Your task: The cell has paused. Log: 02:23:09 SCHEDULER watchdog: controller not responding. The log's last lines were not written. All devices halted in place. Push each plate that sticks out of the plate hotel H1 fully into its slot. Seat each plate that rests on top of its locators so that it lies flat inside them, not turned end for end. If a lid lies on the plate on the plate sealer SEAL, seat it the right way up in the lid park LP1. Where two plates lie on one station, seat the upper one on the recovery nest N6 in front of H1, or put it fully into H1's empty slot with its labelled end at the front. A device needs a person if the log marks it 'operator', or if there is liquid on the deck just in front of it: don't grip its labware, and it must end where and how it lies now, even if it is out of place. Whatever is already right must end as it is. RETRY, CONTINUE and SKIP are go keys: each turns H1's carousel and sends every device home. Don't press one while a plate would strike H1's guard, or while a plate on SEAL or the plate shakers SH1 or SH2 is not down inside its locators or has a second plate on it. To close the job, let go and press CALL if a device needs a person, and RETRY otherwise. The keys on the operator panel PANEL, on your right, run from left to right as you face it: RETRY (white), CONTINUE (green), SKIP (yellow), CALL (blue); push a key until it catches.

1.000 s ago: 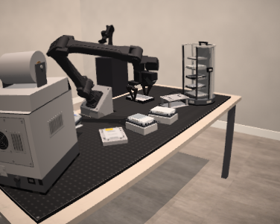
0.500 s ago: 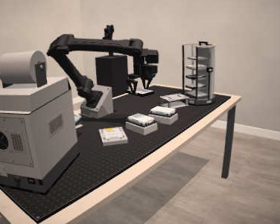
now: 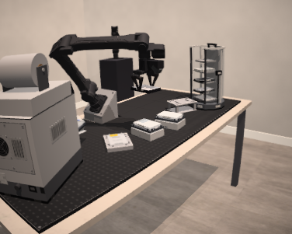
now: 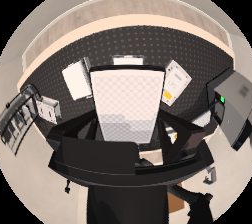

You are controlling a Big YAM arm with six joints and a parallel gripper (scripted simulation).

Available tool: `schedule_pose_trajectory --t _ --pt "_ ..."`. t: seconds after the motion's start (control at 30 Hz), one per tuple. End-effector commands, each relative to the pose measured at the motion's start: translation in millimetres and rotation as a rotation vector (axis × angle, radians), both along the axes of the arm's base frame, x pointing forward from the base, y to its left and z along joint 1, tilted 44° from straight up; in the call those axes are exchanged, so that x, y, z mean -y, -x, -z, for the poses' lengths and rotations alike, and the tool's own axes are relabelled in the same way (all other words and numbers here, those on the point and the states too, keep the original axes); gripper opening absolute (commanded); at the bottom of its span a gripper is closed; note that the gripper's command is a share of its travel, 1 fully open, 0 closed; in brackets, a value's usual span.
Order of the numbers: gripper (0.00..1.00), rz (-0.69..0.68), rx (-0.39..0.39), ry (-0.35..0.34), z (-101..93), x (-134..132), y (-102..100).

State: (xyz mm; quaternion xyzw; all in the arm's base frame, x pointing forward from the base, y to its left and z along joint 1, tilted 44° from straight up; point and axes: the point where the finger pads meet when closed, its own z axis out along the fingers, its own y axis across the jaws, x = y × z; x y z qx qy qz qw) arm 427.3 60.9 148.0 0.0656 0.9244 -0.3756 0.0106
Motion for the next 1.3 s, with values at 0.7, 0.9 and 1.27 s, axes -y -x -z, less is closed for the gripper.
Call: schedule_pose_trajectory --t 0.7,0.9,1.27 --pt "0.84 -0.006 0.049 -0.019 -52.4 -57.1 -14.6" --pt "0.84 0.017 0.049 -0.017 -52.6 -46.3 -17.5" --pt "0.84 0.017 0.049 -0.017 -52.6 -46.3 -17.5"
